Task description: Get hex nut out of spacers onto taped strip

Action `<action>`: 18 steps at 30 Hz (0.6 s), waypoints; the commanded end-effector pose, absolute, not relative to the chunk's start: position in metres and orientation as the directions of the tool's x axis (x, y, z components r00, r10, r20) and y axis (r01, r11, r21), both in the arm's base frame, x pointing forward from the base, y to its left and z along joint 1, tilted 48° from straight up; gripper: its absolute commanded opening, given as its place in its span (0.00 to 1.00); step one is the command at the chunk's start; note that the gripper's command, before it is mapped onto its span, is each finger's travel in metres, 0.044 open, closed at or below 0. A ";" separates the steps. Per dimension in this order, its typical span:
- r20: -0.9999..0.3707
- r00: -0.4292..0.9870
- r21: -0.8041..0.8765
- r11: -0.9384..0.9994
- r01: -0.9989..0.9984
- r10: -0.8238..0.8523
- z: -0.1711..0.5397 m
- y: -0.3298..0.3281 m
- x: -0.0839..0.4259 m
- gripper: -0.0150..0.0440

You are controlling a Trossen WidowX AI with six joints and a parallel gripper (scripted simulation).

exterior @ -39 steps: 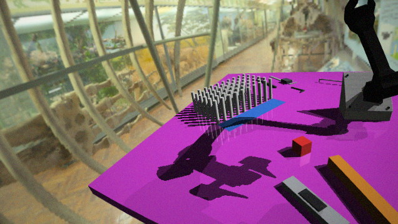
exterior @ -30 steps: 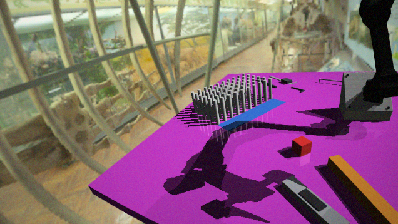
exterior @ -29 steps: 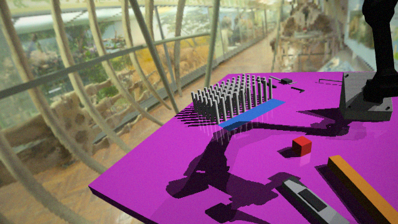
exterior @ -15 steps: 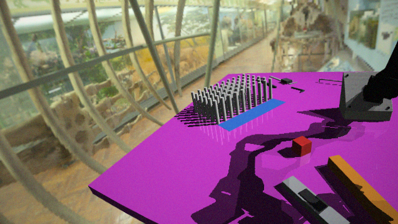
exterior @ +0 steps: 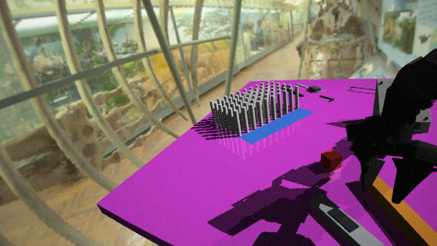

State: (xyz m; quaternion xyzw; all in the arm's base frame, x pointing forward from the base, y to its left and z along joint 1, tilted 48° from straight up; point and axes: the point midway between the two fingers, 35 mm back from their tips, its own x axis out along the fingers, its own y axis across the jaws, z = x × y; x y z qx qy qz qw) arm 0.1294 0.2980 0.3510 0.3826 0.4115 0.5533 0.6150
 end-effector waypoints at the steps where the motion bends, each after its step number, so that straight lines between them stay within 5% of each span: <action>1: -0.126 0.193 0.893 0.196 -0.406 0.973 0.321 0.294 0.181 1.00; 18: -0.344 0.751 0.602 0.746 -0.285 0.564 0.151 0.136 0.379 1.00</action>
